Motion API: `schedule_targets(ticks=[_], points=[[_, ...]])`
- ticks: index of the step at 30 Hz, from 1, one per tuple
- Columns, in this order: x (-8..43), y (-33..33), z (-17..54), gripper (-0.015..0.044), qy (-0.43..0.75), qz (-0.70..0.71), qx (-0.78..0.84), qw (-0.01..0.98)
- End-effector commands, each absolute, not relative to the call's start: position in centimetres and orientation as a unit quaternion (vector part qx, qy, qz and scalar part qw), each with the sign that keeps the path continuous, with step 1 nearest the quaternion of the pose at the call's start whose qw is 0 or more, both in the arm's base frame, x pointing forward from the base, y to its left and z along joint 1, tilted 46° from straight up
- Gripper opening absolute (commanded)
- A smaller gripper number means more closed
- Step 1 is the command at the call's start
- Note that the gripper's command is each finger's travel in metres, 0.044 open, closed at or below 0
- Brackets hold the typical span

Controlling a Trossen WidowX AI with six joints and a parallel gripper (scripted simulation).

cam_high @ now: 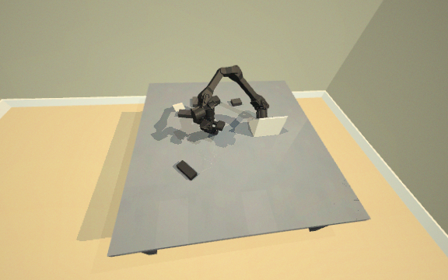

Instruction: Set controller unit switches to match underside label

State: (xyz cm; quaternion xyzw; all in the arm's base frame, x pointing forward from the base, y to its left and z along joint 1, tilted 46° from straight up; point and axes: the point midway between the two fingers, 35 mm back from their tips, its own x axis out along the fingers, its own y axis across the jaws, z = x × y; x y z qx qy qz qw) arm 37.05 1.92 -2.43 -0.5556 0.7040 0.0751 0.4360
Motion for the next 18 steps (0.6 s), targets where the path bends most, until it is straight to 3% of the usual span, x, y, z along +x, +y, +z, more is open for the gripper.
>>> schedule_targets(ticks=[1,18], points=[[37.0,1.5,-2.9,0.0338,0.709,0.075,-0.552,0.432],[37.5,1.5,-4.2,0.0338,0.709,0.075,-0.552,0.432]])
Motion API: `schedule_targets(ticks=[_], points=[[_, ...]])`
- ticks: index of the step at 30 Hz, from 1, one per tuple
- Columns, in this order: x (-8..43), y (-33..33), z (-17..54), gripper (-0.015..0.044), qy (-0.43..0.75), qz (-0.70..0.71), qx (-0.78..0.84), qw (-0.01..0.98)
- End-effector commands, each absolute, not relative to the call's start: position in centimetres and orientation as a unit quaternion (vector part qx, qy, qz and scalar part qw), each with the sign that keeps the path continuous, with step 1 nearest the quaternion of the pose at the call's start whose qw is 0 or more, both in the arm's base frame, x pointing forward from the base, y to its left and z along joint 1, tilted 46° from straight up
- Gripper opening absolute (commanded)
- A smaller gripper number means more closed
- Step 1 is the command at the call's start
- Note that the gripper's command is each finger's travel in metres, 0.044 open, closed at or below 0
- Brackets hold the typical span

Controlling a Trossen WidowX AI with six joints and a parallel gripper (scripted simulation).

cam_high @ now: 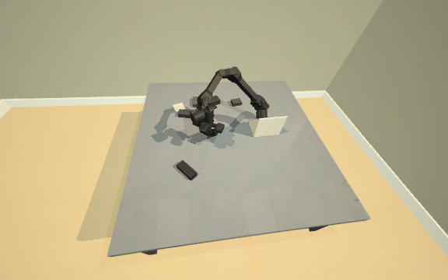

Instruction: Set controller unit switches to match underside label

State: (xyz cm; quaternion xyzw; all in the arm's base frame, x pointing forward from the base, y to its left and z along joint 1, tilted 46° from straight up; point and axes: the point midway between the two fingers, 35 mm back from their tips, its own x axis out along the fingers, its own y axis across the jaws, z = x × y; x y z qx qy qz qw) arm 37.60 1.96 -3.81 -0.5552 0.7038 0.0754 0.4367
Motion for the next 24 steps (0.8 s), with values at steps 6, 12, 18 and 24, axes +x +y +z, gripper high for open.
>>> schedule_targets(ticks=[6,12,18,24], points=[[37.7,1.4,-4.6,0.0338,0.709,0.075,-0.553,0.432],[37.9,1.3,-5.0,0.0338,0.709,0.075,-0.553,0.432],[38.0,1.3,-5.5,0.0338,0.709,0.075,-0.553,0.432],[38.2,1.2,-5.9,0.0338,0.709,0.075,-0.553,0.432]])
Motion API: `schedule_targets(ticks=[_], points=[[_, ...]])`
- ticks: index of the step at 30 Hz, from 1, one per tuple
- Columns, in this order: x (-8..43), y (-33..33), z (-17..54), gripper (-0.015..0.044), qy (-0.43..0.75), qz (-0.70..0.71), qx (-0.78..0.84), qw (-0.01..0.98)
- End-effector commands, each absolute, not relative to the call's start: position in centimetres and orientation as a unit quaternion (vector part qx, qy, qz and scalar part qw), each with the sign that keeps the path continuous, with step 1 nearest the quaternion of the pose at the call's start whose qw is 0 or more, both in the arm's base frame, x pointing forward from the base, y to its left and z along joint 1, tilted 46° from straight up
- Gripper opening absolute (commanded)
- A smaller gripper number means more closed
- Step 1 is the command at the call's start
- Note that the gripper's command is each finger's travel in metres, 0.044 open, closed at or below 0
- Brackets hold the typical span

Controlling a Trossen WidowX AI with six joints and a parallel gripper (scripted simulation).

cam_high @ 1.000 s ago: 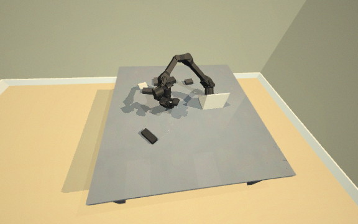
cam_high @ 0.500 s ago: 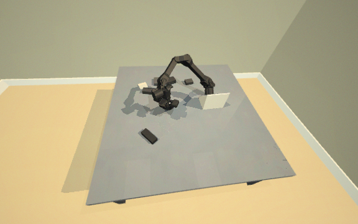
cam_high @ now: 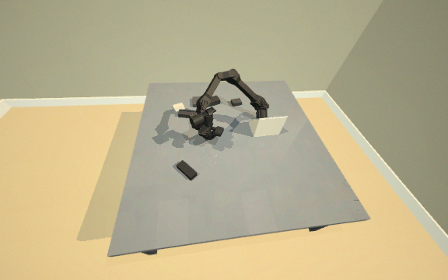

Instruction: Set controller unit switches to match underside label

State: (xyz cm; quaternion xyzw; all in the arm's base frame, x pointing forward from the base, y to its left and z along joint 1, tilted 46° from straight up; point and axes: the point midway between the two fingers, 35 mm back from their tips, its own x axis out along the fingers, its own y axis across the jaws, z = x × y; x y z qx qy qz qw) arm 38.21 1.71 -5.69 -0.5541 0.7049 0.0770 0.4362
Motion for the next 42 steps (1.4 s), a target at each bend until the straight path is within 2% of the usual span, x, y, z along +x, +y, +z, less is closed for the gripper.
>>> schedule_targets(ticks=[1,42], points=[[38.2,1.2,-6.0,0.0338,0.709,0.075,-0.553,0.432],[39.0,0.0,-8.9,0.0338,0.709,0.074,-0.553,0.432]])
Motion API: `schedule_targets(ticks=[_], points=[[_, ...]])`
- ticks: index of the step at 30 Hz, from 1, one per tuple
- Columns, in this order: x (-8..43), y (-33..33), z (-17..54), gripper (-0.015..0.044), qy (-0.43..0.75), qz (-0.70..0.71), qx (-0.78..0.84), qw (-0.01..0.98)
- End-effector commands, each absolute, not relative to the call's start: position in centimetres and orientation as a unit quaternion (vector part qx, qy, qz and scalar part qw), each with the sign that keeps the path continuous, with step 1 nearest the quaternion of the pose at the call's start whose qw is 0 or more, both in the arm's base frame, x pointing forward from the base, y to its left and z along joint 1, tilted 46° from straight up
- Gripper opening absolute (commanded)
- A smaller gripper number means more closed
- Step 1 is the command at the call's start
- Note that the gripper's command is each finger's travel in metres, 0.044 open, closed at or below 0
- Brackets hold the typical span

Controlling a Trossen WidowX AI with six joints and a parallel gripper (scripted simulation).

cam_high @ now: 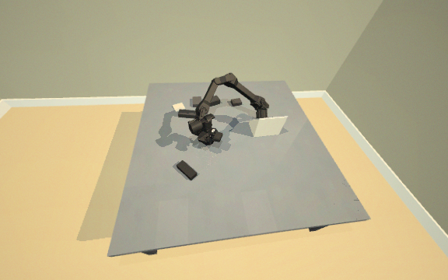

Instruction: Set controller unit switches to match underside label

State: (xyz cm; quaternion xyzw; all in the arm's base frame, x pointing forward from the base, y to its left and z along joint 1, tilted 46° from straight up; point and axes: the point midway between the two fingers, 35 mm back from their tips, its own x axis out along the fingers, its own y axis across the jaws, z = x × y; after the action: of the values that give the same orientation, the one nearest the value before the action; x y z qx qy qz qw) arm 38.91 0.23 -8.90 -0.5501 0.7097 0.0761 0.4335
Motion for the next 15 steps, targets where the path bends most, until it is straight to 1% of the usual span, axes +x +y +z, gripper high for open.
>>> schedule_targets(ticks=[1,15], points=[[39.05,0.01,-9.01,0.0338,0.709,0.074,-0.553,0.432],[39.17,-0.60,-9.90,0.0338,0.709,0.074,-0.553,0.432]])
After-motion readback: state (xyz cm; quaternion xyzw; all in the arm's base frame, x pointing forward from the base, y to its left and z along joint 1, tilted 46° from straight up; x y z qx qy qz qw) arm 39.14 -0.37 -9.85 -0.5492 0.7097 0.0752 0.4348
